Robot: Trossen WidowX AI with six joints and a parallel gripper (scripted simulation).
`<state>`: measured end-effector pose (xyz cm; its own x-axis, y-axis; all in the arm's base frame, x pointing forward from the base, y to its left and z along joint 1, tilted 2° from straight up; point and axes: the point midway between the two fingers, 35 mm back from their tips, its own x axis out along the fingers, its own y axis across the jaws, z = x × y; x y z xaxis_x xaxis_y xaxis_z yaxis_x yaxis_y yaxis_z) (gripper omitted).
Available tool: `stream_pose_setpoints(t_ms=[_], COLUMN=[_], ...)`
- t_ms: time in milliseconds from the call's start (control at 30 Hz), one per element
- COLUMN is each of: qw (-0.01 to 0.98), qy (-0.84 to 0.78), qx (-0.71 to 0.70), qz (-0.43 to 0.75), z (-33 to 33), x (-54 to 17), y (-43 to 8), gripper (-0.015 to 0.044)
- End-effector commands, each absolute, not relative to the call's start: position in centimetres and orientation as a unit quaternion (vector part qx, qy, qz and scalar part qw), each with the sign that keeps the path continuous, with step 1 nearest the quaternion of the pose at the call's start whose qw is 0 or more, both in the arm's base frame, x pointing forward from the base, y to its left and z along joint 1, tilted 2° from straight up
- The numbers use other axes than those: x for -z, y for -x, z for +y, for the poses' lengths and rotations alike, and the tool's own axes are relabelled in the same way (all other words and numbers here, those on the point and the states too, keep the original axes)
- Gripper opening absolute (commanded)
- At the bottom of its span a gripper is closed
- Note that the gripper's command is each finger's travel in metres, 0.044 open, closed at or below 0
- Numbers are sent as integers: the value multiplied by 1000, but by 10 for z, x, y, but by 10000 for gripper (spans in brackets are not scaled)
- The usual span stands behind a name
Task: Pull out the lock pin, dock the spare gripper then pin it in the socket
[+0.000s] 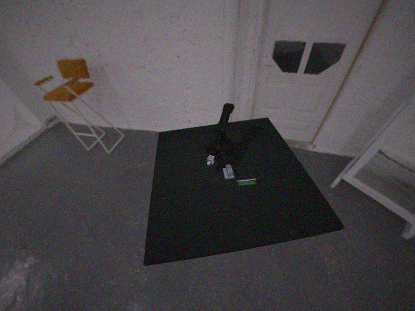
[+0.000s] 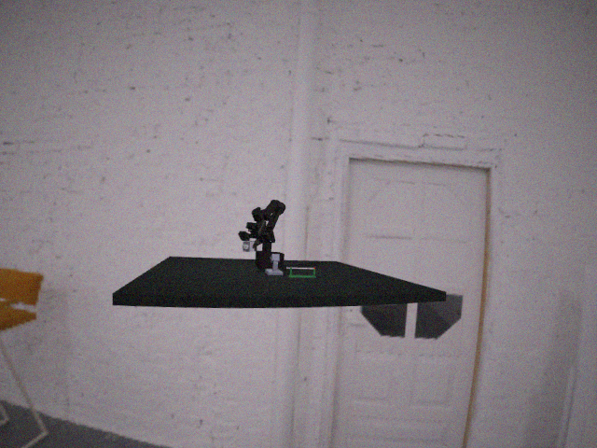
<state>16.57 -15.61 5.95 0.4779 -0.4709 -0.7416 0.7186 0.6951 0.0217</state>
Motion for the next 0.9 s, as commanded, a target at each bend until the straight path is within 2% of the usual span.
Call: stream_pose_setpoints(t_ms=[0, 867], qw=[843, 800], qy=[-167, -176], qx=[351, 267], qz=[371, 509], z=[-156, -134], x=[-61, -78], y=[-167, -195], gripper=[0, 0])
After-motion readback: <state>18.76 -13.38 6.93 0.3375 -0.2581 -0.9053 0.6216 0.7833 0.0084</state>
